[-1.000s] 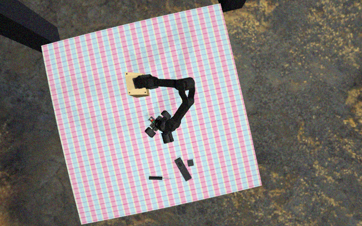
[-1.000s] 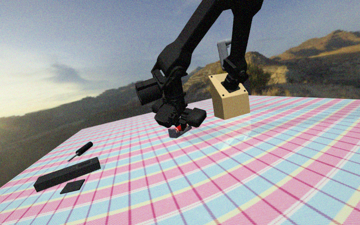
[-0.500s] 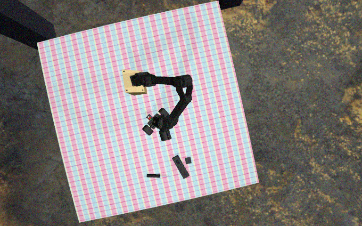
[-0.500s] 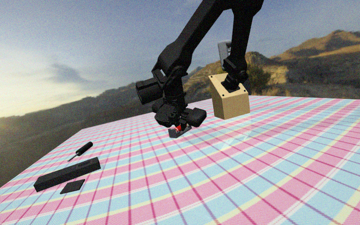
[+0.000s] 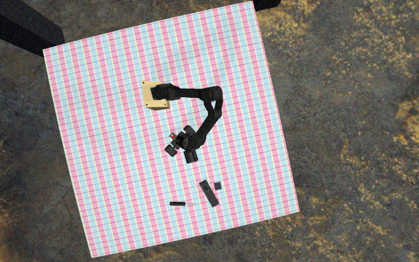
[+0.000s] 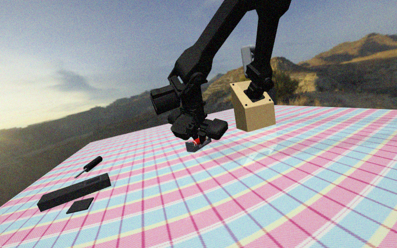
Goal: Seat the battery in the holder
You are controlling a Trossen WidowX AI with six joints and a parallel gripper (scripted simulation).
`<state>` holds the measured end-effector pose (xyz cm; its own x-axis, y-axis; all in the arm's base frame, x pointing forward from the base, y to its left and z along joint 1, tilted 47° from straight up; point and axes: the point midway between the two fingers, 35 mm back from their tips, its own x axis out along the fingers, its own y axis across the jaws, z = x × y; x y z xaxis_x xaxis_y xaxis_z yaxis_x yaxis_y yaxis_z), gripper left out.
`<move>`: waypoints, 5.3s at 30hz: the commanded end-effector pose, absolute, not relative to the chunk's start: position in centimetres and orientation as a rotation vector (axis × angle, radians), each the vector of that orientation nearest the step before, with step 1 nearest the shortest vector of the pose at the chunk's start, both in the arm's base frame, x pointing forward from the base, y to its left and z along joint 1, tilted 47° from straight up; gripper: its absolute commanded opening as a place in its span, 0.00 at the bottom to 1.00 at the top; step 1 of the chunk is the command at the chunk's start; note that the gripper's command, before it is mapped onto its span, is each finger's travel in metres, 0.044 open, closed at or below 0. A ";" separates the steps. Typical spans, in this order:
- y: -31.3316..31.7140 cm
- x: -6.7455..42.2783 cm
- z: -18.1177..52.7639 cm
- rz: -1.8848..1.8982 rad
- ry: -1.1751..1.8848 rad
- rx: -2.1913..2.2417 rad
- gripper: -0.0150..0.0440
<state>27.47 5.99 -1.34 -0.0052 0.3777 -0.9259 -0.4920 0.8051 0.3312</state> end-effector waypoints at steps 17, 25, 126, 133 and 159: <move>5.9 27.1 -1.5 0.680 1.421 -0.088 0.36; 5.9 27.0 -1.5 0.680 1.419 -0.088 0.36; 5.9 26.8 -1.6 0.665 1.373 -0.077 0.36; 5.9 26.8 -1.6 0.664 1.371 -0.076 0.36; 5.9 26.7 -1.6 0.660 1.356 -0.072 0.36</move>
